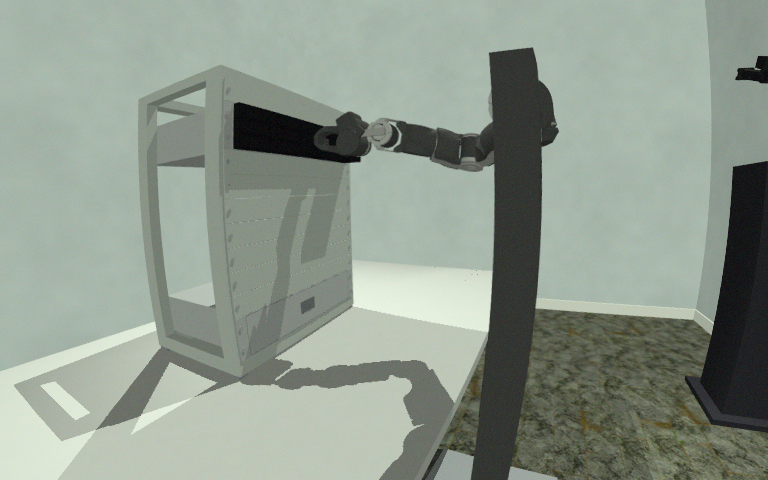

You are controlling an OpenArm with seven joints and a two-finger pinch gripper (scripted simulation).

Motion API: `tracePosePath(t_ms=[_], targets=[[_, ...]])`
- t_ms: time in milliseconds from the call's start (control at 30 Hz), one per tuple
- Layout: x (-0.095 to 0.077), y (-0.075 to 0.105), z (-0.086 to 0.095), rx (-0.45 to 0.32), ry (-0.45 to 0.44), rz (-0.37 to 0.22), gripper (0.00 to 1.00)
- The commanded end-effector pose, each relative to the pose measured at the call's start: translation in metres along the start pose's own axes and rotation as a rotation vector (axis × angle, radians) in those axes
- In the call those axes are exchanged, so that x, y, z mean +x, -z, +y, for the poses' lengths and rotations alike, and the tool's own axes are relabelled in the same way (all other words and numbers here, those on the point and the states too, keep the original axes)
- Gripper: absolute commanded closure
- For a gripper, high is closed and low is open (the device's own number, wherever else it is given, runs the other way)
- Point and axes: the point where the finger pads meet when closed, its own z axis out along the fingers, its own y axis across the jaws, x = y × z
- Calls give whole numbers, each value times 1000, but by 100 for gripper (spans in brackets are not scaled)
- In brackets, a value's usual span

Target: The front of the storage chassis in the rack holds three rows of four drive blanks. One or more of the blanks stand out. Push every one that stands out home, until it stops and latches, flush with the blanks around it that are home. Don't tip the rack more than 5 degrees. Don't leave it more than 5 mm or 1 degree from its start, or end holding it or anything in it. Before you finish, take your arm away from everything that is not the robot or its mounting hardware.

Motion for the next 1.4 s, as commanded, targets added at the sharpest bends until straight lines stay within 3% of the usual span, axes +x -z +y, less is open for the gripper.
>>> tracePosePath(t_ms=[0,167,467,533,700,933,1200,1367], targets=[[3,1,1,0,3,8,100],[2,18,1,-1,1,2,100],[2,78,2,-2,2,2,100],[2,78,2,-2,2,2,100],[3,101,2,-2,4,7,100],[3,107,2,-2,4,7,100],[-1,109,28,-2,4,6,100],[-1,106,31,-2,4,6,100]])
